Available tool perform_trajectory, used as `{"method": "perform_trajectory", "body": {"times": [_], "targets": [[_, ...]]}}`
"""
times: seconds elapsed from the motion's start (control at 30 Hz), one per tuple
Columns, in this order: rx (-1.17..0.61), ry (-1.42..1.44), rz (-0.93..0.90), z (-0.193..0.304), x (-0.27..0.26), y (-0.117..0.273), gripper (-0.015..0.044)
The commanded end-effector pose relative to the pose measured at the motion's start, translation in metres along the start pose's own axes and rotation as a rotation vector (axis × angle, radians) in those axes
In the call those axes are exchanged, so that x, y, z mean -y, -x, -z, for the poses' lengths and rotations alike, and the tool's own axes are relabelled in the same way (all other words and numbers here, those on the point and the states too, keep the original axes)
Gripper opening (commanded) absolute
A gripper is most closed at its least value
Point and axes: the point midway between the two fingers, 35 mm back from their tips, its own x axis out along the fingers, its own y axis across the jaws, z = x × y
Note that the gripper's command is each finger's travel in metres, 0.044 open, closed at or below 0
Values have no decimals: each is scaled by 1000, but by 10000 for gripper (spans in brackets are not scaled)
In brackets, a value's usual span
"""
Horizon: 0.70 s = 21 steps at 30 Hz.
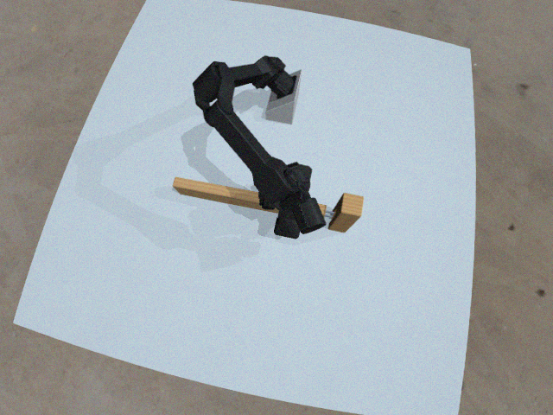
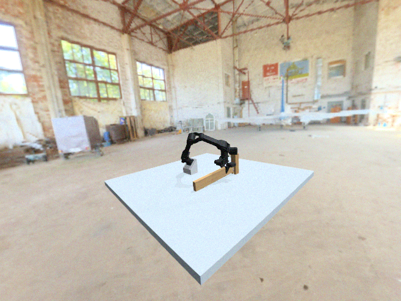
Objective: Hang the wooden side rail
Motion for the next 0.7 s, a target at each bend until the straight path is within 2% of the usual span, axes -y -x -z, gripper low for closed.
{"method": "perform_trajectory", "body": {"times": [0.0, 0.67], "targets": [[-4, 4, -7, 4, 0, 4, 0], [-4, 4, -7, 6, 0, 4, 0]]}}
